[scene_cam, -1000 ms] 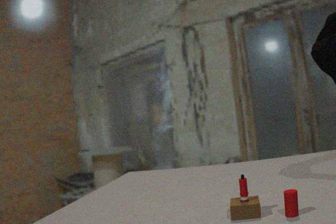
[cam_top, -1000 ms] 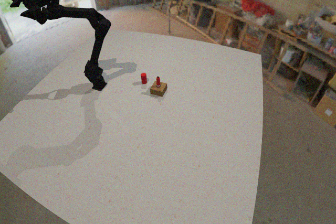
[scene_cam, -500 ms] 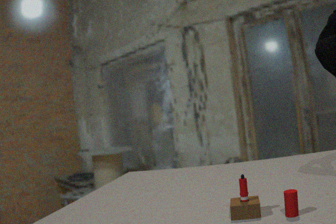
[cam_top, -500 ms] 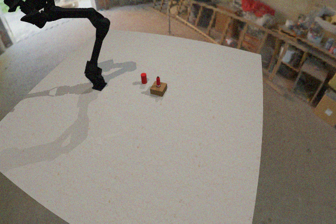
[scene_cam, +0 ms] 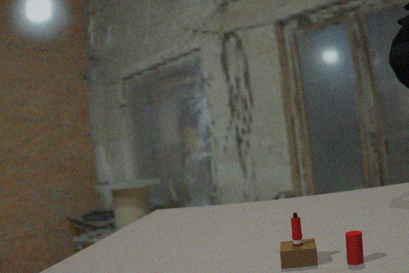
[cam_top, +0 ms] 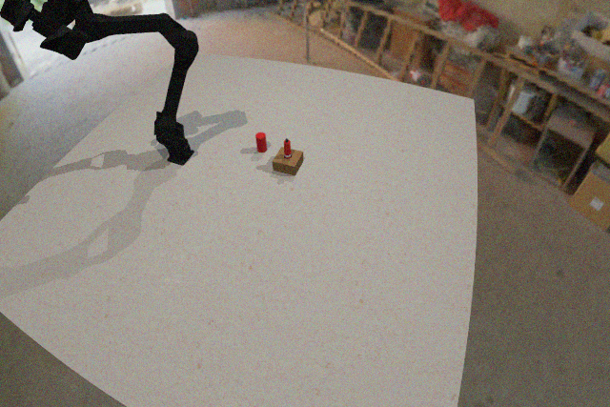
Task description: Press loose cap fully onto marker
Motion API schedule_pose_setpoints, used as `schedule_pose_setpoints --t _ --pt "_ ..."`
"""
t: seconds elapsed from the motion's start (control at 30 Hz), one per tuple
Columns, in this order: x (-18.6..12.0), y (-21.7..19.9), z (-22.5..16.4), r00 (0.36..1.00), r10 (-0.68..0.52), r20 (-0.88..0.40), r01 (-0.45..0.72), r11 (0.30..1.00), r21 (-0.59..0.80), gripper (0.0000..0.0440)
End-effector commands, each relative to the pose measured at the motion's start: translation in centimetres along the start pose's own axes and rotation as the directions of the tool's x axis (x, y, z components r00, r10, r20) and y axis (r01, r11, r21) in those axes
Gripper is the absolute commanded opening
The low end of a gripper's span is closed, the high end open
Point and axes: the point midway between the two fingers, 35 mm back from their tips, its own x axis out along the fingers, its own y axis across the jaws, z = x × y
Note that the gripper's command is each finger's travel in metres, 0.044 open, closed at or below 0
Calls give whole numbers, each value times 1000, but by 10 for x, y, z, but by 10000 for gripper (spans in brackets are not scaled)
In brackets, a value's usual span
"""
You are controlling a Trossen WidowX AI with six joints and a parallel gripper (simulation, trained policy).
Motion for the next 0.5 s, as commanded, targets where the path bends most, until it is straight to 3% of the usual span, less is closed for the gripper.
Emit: schedule_pose_setpoints --t 0.0,0.47 --pt "5 2 -1 1000 15 16 -15 1000 1 280" --pt "32 18 -5 992 86 93 -88 996 13 289"
